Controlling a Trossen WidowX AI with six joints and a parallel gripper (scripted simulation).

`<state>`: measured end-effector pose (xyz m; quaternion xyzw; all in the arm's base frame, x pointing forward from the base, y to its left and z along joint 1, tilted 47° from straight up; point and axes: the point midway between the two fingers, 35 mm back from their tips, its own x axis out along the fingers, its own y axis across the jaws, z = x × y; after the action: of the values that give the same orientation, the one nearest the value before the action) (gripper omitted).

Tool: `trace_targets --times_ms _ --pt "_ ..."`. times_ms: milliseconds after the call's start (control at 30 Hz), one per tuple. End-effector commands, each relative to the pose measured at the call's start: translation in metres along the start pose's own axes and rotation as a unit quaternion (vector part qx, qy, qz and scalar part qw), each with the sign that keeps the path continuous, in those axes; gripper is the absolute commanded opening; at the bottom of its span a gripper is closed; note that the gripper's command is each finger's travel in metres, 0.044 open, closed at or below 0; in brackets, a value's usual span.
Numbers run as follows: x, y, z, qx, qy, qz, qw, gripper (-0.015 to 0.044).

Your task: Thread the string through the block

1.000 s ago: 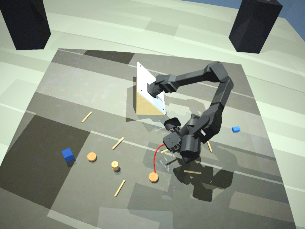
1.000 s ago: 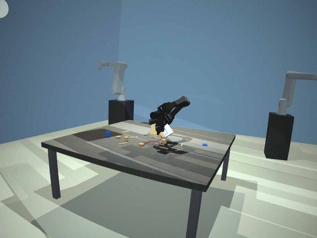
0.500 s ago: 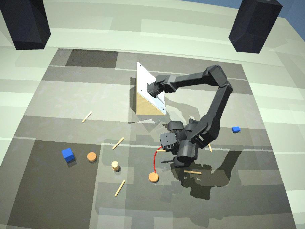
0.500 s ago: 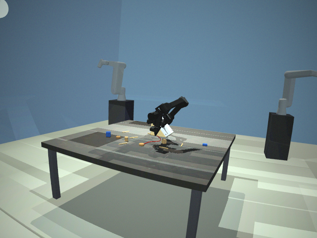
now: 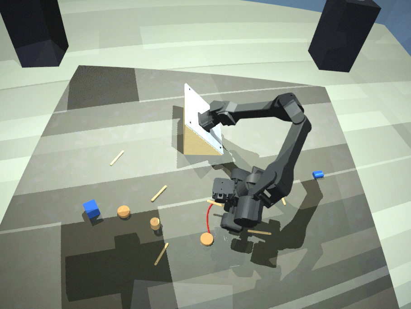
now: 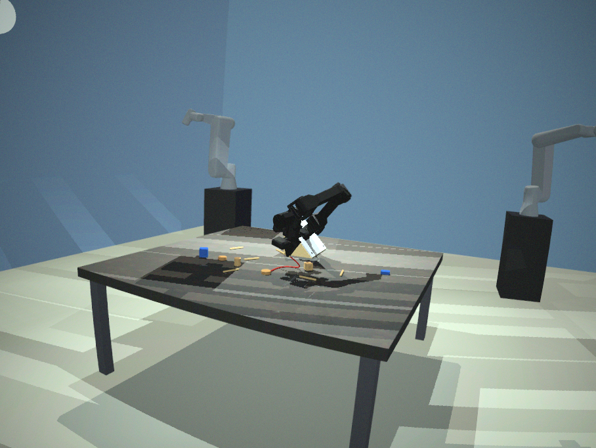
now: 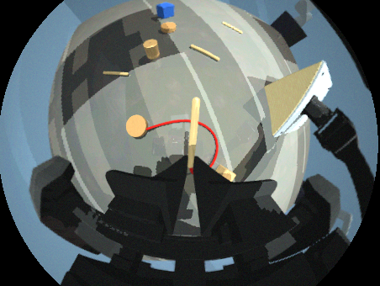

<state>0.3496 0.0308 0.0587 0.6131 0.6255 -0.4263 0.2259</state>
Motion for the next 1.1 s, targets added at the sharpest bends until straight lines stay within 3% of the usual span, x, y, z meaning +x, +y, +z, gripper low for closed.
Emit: trace_targets --times_ms 0,567,1067 --pt "0.000 0.006 0.002 0.044 -0.005 0.000 0.999 0.0000" --pt "0.005 0.024 0.013 0.240 -0.018 -0.004 0.971 0.0000" --pt "0.006 0.025 0.009 0.239 -0.013 -0.004 0.971 0.0000"
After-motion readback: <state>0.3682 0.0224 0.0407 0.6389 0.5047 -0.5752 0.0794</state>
